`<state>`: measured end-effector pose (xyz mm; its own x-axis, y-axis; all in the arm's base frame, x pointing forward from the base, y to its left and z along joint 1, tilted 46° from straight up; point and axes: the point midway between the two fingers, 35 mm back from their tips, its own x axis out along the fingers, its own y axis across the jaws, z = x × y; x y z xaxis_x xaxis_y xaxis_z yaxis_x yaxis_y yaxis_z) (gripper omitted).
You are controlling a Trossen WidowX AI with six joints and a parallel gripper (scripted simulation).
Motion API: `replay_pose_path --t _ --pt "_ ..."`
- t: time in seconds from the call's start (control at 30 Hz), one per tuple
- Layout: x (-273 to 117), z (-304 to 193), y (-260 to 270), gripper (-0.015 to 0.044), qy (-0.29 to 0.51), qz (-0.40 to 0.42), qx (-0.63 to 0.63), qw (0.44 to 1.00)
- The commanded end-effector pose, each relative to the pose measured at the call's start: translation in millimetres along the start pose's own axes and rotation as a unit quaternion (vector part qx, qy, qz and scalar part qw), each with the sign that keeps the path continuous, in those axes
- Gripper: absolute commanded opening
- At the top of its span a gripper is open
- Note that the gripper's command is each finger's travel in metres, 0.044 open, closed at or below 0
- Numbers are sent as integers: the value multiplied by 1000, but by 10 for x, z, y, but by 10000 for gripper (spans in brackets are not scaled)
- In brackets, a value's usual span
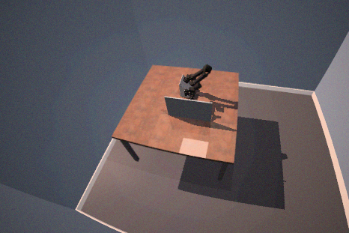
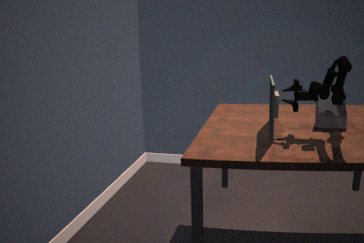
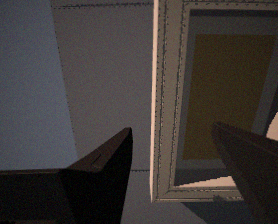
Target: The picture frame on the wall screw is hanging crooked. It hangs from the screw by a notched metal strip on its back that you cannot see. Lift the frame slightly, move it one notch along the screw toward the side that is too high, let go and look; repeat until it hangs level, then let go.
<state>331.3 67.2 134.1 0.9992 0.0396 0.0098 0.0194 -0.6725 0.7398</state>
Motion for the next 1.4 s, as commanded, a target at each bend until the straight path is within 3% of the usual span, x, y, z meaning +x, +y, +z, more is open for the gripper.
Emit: replay_pose_path --t 0.0,0.17,0.43,0.87,1.37 --pt "-274 17 -17 260 -1 0 -33 999" --pt "-192 27 7 260 -3 -4 -27 1000" --pt "-225 10 479 260 -2 -2 -80 997" --pt "-717 -16 1083 260 -1 -1 -170 985" --pt "-799 -19 1122 260 -2 -1 -179 984"
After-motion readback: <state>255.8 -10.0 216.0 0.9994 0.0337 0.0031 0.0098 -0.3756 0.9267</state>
